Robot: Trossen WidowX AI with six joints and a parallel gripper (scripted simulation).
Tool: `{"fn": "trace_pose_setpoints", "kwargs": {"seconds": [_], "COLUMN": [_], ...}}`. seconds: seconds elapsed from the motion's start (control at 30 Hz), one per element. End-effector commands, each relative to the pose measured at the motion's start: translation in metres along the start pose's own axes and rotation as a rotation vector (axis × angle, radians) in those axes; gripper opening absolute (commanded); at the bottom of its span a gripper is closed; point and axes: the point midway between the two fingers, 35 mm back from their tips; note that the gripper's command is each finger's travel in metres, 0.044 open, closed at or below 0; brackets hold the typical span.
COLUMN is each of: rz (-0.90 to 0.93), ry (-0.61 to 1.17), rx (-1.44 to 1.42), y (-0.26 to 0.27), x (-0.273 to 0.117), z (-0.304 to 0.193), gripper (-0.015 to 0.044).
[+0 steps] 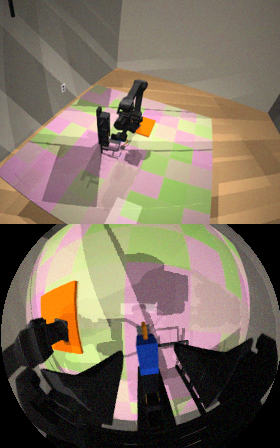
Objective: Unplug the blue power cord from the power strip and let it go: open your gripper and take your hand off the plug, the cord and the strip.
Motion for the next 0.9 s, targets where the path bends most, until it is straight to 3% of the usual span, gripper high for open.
{"fn": "trace_pose_setpoints", "kwargs": {"seconds": [0.0, 0.07, 0.23, 0.87], "rz": [-0.002, -0.002, -0.002, -0.002], "ry": [-0.006, -0.008, -0.011, -0.011], "rx": [-0.002, -0.002, -0.002, -0.002], "y": [-0.002, -0.003, -0.003, -0.003], "x": [-0.002, -0.005, -0.012, -0.012], "z": [0.011, 0.024, 0.060, 0.060], "gripper": [0.0394, 0.0440, 0.0440, 0.0440]}}
Point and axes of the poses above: the point midway between the two fingers, 35 mm back from their tips, its own x axis out along the fingers, its own y axis across the jaws, z = x × y, and after that the axes turned 3 degrees about -x, right-handed
